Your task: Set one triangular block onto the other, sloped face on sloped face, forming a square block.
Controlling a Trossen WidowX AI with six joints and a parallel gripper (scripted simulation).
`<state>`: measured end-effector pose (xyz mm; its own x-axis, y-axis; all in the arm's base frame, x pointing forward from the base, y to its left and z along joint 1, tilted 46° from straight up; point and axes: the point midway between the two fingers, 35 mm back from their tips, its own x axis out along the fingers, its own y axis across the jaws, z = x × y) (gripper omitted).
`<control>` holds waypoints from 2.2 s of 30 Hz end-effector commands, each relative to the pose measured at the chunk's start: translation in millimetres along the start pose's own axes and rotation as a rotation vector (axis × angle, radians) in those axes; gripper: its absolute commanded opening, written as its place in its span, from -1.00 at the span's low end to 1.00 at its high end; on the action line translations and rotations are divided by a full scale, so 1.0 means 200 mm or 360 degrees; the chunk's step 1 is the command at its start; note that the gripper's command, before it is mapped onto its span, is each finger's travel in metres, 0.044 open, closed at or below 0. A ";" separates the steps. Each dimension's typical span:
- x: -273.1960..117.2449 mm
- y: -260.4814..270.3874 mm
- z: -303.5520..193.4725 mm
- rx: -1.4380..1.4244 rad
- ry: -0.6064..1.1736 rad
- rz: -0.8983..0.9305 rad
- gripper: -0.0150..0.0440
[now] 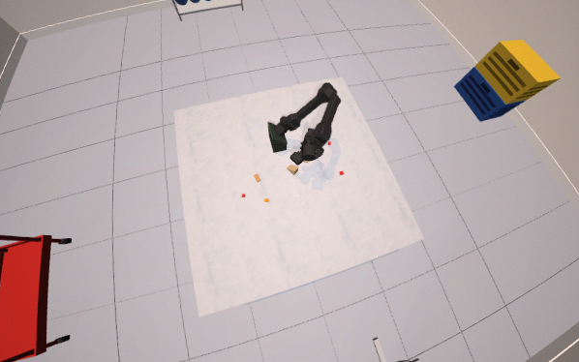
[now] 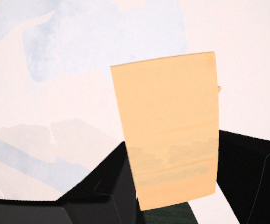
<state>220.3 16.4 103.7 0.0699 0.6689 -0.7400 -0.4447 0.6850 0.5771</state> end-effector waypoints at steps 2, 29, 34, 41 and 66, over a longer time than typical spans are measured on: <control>-0.02 -0.07 -0.07 0.0006 0.0018 -0.0009 -0.49; -0.15 -0.29 -0.47 -0.0010 -0.0002 0.0072 -0.49; -0.06 -0.30 -0.43 -0.0008 0.0001 0.0062 -0.49; 0.08 -0.29 -0.37 -0.0009 -0.0001 0.0060 -0.49; 0.35 -0.27 -0.25 -0.0021 -0.0010 0.0086 -0.49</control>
<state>203.6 10.5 2.9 0.0483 0.7029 -0.7096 -0.4580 0.6470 0.6097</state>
